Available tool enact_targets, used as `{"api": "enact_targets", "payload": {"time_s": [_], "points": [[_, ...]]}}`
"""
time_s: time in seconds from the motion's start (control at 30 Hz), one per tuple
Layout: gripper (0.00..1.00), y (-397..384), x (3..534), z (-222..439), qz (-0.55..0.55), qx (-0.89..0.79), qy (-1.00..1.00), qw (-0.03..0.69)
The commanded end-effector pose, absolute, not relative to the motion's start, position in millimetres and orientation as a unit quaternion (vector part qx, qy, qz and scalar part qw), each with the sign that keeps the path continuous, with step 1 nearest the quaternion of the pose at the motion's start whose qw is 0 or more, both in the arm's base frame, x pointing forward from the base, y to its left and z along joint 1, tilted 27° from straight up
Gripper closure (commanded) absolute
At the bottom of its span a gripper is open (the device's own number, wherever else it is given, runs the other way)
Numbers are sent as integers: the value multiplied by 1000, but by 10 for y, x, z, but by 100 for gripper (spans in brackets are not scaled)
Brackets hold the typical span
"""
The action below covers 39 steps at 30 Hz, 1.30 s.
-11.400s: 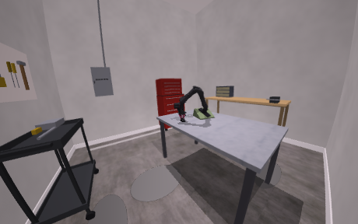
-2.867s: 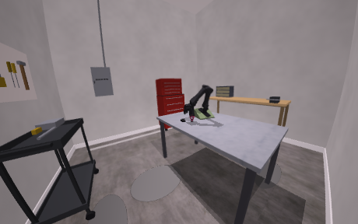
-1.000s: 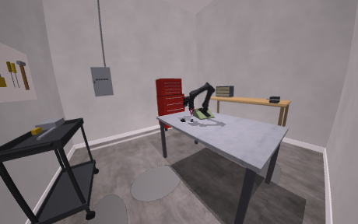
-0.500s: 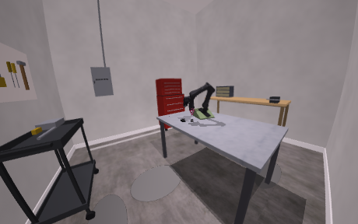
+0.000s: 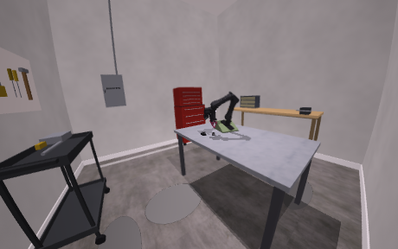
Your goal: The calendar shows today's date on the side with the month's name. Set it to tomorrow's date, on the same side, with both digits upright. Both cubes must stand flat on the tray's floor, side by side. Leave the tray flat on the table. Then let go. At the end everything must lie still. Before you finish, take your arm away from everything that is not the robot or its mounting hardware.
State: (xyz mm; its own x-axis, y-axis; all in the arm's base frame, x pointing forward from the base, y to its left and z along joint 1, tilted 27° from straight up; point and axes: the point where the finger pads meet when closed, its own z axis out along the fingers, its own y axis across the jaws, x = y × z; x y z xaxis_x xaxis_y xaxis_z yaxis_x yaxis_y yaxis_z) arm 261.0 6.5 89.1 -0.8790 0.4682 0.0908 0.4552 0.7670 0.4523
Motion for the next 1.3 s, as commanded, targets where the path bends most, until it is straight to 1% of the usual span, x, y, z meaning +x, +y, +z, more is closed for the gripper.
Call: {"api": "enact_targets", "payload": {"time_s": [0.0,0.37,0.47,0.53,0.6,0.93,1.03,1.13,1.27], "points": [[0,57,2626,903,234,157,959,41],[0,74,2631,880,221,-37,971,86],[0,75,2632,879,221,-43,970,88],[0,81,2633,871,214,-109,965,103],[0,82,2634,869,212,-129,963,107],[0,99,2638,847,188,-310,921,146],[0,99,2638,846,187,-313,920,146],[0,105,2640,837,175,-384,892,160],[0,110,2641,832,168,-426,873,169]]}}
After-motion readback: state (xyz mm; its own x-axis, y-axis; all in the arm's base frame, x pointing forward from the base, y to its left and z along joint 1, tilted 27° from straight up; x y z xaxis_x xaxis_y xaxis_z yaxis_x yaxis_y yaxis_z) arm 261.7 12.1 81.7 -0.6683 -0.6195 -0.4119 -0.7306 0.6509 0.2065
